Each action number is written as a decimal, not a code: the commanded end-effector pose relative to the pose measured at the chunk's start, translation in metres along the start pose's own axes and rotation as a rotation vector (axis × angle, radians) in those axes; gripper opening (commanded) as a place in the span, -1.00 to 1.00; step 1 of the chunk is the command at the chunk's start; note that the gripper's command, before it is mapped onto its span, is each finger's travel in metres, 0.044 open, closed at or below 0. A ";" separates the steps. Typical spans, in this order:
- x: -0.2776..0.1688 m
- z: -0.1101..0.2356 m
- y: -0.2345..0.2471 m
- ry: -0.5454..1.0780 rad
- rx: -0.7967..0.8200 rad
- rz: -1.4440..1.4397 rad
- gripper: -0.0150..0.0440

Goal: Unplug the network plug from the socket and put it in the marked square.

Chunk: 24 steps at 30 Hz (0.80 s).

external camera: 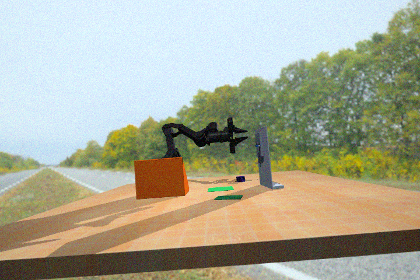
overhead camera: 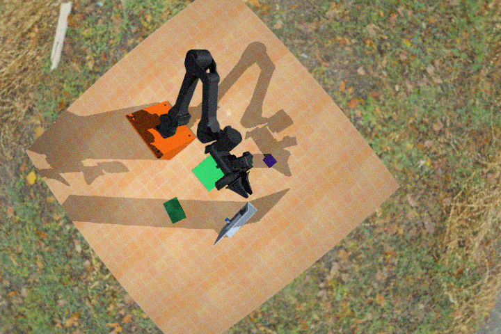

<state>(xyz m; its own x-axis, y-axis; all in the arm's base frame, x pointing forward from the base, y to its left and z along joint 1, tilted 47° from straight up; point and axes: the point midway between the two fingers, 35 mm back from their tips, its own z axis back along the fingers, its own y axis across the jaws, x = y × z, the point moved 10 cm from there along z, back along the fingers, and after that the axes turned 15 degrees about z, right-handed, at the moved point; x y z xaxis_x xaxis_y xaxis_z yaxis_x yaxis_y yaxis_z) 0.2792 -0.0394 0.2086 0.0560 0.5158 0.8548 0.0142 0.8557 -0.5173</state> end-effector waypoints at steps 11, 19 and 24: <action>-0.061 -0.003 0.015 0.041 0.019 0.171 0.04; -0.090 0.003 0.022 0.058 0.027 0.259 0.04; -0.106 0.009 0.026 0.069 0.033 0.314 0.04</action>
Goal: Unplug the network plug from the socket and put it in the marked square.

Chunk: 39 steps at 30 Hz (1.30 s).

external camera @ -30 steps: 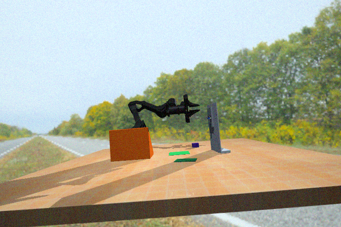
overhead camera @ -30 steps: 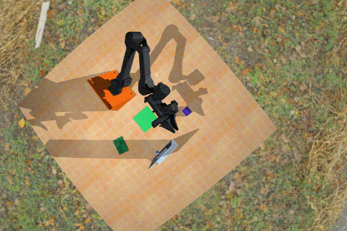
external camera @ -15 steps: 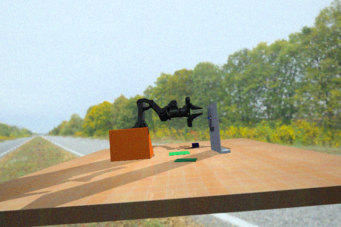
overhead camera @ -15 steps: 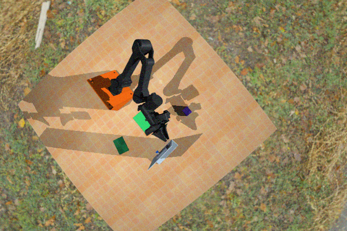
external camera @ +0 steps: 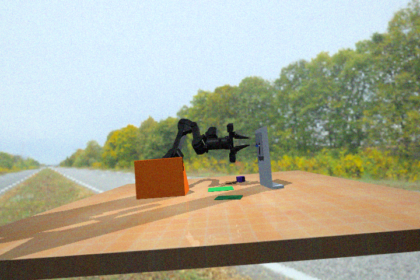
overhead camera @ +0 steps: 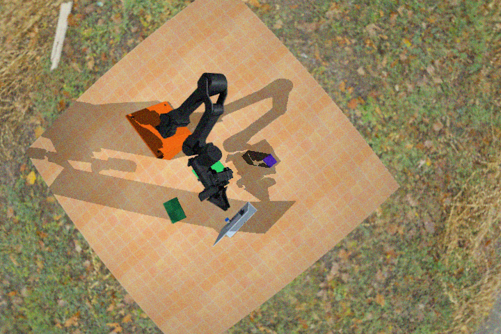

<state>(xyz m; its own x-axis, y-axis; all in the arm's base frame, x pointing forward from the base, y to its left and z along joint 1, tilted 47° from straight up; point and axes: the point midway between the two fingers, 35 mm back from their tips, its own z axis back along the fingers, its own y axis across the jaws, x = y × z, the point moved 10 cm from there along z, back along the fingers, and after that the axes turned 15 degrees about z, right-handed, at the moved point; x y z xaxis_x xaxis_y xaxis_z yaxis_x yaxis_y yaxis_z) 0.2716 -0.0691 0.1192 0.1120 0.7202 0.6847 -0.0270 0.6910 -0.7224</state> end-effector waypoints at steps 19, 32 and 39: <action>-0.033 0.009 0.023 0.024 0.018 0.150 0.04; -0.029 -0.012 0.024 0.018 0.003 0.172 0.04; -0.026 -0.023 0.024 0.016 -0.007 0.188 0.04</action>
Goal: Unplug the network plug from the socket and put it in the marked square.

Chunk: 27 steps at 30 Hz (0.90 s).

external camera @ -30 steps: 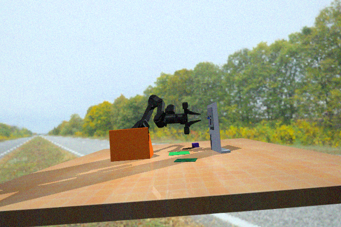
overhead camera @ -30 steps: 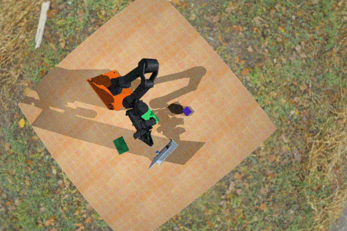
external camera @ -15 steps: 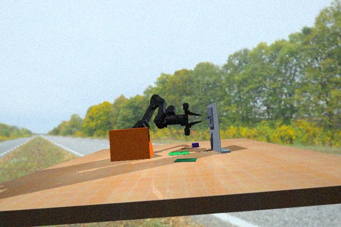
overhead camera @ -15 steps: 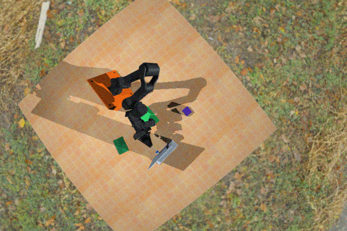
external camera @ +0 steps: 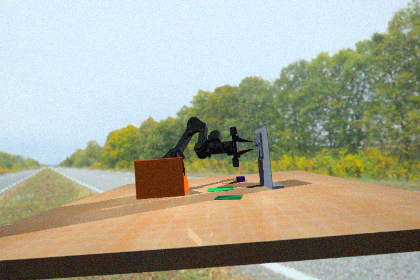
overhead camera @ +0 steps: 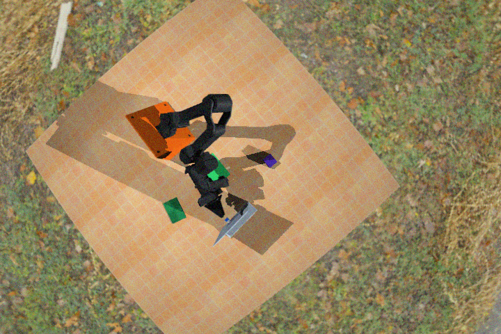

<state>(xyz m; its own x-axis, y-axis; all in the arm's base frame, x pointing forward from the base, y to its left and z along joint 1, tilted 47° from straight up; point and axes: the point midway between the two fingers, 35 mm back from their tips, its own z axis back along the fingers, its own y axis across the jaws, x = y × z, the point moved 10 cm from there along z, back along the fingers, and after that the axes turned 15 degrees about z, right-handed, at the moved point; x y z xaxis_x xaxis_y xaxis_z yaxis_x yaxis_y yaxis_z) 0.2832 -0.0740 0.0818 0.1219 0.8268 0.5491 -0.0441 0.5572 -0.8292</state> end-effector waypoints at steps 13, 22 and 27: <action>0.007 -0.025 0.002 0.000 -0.021 0.041 0.04; 0.007 -0.025 0.002 0.000 -0.021 0.041 -0.34; 0.007 -0.025 0.002 0.000 -0.021 0.041 -0.46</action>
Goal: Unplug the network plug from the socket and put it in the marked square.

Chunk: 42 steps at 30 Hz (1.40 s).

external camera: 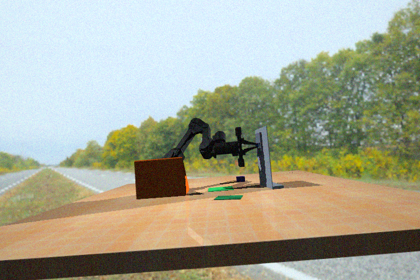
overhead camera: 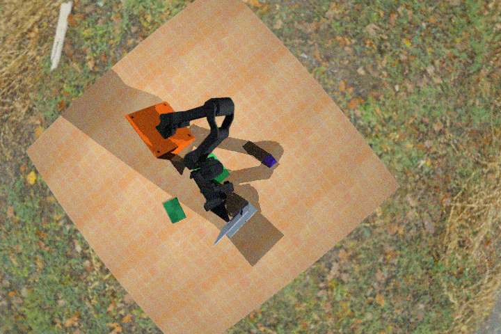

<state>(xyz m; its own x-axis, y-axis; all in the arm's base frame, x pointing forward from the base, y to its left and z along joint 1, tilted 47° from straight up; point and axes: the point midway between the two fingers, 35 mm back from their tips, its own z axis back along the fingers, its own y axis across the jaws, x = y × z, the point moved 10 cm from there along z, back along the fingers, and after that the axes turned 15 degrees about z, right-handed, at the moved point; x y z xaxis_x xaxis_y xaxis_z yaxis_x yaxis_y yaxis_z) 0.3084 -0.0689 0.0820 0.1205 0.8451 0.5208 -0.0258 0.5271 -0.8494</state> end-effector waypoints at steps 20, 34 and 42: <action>-0.002 0.008 0.001 0.000 0.002 0.007 -0.49; -0.004 0.016 0.001 0.000 0.003 0.008 -0.49; -0.005 0.021 0.002 0.001 0.003 0.008 -0.49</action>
<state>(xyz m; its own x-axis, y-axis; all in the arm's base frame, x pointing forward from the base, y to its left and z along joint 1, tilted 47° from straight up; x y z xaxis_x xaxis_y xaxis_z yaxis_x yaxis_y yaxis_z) 0.2906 -0.0708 0.0808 0.1223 0.8455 0.5198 -0.0225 0.5259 -0.8502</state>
